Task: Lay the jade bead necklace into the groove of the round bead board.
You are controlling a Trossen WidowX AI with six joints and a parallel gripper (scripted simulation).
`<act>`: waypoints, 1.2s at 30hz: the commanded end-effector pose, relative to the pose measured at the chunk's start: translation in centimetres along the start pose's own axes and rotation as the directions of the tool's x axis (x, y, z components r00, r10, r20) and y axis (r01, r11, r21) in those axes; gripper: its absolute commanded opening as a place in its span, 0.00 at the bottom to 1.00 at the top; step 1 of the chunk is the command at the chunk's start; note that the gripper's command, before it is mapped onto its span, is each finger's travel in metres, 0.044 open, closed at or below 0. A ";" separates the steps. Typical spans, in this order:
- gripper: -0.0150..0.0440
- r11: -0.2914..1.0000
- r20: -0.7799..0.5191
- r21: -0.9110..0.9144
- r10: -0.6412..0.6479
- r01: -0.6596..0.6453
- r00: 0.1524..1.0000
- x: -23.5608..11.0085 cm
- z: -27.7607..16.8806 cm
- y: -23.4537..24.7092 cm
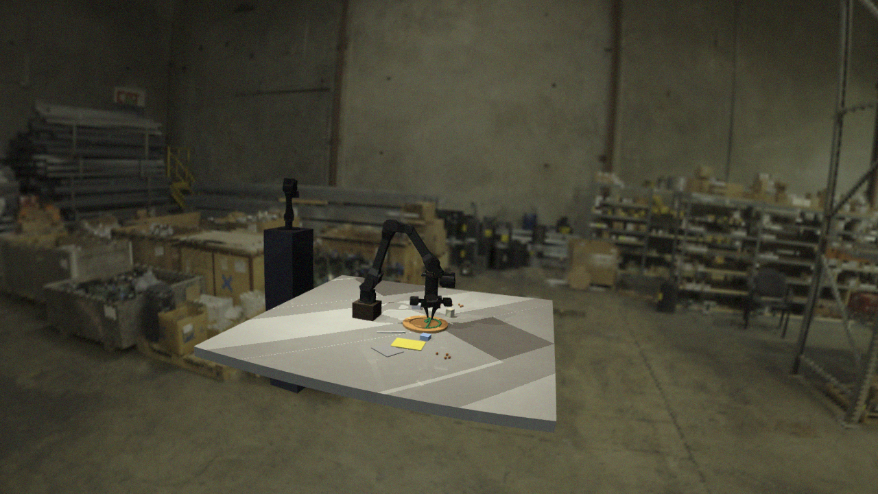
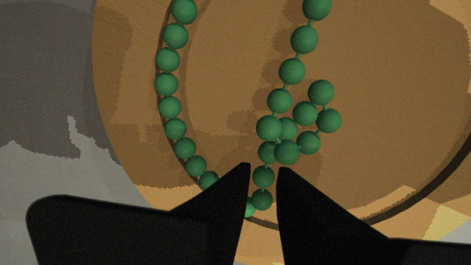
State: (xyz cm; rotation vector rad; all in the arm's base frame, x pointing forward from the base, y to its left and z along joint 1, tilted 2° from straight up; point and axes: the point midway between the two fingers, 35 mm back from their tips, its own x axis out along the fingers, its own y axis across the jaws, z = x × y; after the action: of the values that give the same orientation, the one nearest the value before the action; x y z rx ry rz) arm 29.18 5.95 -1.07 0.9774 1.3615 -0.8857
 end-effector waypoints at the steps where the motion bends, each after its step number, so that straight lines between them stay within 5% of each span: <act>1: 0.25 1.000 0.000 0.000 0.001 -0.001 1.000 0.0 0.0 0.0; 36: 0.25 1.000 -0.002 0.003 -0.005 0.005 1.000 -1.3 -1.0 -0.7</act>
State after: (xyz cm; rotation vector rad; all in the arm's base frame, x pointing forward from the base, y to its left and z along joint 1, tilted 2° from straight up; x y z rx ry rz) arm 28.82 6.09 0.23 0.9808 1.3611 -0.8903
